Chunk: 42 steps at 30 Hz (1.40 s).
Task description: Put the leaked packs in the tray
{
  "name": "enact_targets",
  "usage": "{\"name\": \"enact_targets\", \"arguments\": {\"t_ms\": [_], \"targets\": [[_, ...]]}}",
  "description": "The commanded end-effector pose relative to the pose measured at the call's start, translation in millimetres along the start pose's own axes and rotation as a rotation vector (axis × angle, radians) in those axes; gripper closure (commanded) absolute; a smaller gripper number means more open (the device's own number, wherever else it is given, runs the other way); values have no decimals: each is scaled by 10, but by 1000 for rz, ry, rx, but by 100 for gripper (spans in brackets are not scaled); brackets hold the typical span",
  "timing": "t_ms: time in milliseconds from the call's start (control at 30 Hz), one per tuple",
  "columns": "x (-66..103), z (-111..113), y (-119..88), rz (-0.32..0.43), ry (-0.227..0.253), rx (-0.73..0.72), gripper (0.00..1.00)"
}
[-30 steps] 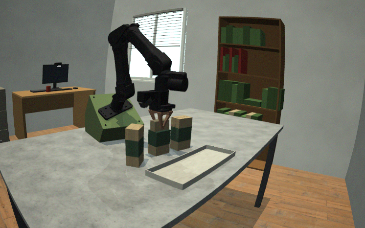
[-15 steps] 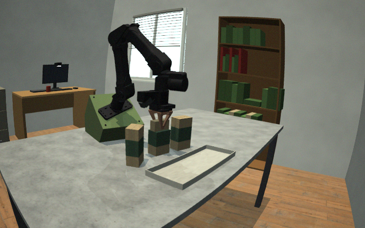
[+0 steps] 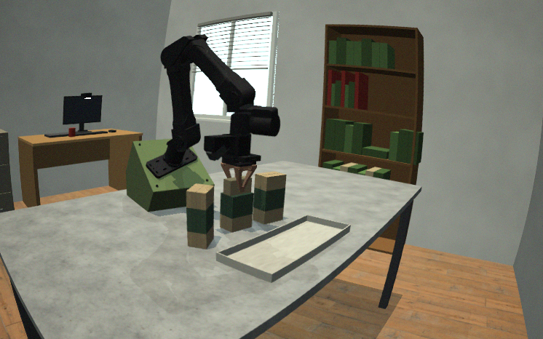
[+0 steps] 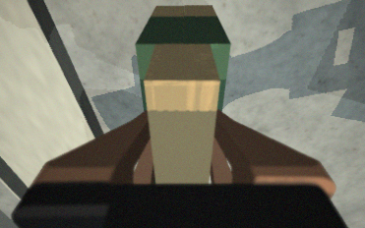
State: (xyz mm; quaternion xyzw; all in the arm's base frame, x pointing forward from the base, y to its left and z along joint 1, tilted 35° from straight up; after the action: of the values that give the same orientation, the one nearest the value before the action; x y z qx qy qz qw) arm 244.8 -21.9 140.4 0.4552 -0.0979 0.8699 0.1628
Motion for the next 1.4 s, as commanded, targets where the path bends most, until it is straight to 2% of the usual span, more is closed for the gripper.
{"name": "enact_targets", "arguments": {"t_ms": [0, 167, 233, 467, 867, 1367], "targets": [[-6, -31, 36, -7, 0, -3, 76], [35, -15, 33, -5, 5, -3, 76], [121, 79, -6, 9, 33, -7, 76], [233, 72, -14, 12, 33, -6, 76], [615, 57, -5, 13, 32, -7, 76], [653, 56, -4, 14, 32, -7, 76]]}}
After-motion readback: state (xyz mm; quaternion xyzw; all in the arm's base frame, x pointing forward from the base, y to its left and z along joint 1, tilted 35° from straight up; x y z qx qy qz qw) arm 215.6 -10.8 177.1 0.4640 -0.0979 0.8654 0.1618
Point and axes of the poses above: the point where the finger pads meet when closed, its own x axis back along the fingers, its own z axis across the jaws, y = z × x, the point moved 1 cm from there along x, back along the fingers, and after that the axes turned 7 degrees about -x, right-handed, at the moved point
